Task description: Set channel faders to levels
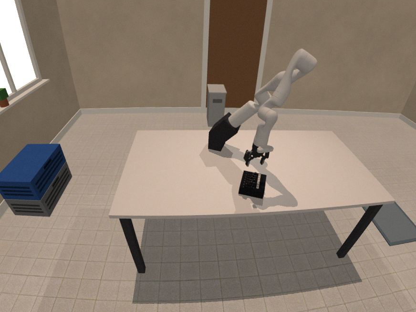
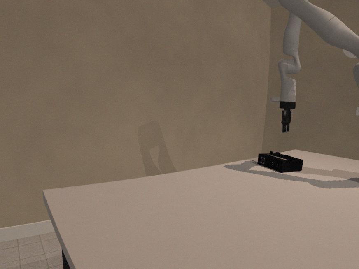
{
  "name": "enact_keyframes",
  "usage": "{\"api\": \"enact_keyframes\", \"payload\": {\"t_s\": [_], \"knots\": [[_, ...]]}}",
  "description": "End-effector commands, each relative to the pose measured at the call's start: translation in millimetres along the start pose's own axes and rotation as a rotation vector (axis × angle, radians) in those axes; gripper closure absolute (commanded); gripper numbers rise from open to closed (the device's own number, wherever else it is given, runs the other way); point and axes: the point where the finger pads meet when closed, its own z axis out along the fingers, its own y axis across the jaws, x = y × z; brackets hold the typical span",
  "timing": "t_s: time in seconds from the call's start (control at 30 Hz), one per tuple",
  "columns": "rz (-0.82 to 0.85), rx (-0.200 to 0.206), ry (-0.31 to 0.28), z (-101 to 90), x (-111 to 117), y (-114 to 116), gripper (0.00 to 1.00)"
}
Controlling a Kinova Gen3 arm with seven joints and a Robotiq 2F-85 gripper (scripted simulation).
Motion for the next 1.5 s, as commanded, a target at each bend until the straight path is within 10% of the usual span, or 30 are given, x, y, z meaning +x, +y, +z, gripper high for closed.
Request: {"api": "enact_keyframes", "payload": {"t_s": [0.0, 0.73, 1.47], "knots": [[-0.057, -0.007, -0.009, 6.5, -3, 1, 0.0], [-0.785, -0.11, -0.133, 47.0, -24, 27, 0.0], [-1.021, -0.129, -0.185, 57.1, -30, 33, 0.0]]}}
